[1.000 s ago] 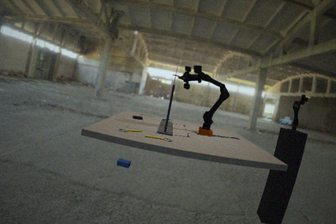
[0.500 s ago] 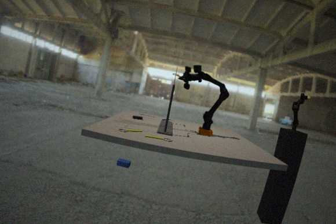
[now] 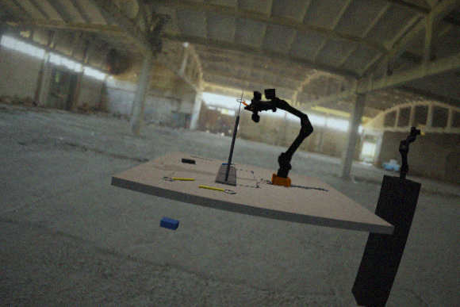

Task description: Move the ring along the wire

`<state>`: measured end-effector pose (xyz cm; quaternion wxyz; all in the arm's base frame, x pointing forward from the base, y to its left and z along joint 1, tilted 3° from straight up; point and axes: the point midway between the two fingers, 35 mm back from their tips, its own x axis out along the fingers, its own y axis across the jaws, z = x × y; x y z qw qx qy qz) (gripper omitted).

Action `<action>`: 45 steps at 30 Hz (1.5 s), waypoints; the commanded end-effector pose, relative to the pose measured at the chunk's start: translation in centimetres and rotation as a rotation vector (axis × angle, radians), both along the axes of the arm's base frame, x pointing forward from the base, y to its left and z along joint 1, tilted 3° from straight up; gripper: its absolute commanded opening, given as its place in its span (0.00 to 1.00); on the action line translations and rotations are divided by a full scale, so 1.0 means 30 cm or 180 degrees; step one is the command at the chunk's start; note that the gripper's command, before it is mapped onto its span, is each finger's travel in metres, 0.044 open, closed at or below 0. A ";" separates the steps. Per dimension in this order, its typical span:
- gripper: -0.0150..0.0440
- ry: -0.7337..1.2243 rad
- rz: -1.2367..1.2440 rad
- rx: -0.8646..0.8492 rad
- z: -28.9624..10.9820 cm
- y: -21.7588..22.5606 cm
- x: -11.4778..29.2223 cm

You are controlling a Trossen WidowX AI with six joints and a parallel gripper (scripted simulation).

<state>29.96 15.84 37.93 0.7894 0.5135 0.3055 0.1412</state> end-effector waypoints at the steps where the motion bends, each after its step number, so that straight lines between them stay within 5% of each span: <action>1: 0.00 -0.0055 0.0004 -0.0078 0.014 -0.001 -0.001; 45: 0.00 -0.0253 0.0057 -0.1296 -0.024 -0.026 0.002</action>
